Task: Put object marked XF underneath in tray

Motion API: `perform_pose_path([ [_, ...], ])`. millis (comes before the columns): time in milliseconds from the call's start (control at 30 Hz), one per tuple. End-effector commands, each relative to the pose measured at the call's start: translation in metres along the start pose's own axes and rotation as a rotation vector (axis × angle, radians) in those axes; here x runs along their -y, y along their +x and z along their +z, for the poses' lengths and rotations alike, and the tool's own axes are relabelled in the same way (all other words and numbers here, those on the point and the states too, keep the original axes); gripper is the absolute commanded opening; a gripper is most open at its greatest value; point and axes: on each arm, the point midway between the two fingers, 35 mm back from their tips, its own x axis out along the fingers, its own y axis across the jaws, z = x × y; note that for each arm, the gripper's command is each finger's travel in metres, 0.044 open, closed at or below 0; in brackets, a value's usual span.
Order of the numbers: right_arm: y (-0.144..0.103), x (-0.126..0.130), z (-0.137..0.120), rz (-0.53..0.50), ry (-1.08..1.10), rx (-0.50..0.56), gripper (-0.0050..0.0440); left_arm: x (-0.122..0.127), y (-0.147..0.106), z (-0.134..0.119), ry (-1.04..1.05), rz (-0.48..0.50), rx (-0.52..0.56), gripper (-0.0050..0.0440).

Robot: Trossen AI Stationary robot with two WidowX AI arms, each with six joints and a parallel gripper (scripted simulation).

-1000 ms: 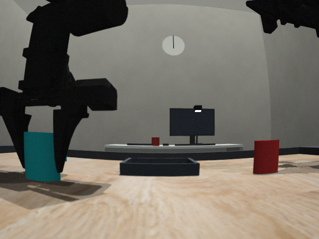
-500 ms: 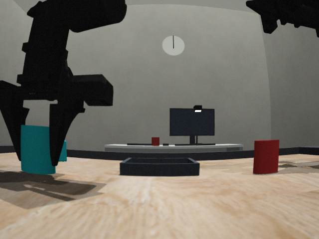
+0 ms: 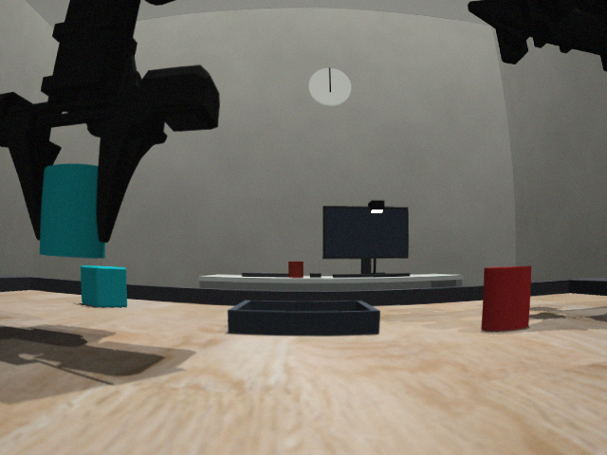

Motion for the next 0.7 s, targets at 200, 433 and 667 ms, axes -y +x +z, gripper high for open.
perform_pose_path([
  [200, -0.0008, -0.0004, 0.0067, -0.001, -0.004, 0.015, -0.005, 0.0035, -0.0153, 0.0017, 0.065, -0.033, -0.03, 0.0193],
  [433, -0.0008, -0.0004, 0.0067, -0.001, -0.004, 0.015, -0.005, 0.0066, -0.0174, 0.0053, 0.277, -0.053, -0.08, 0.0193],
  [667, -0.0008, -0.0004, 0.0067, -0.001, -0.004, 0.015, -0.005, 0.0092, -0.0195, 0.0078, 0.43, -0.076, -0.112, 0.0193],
])
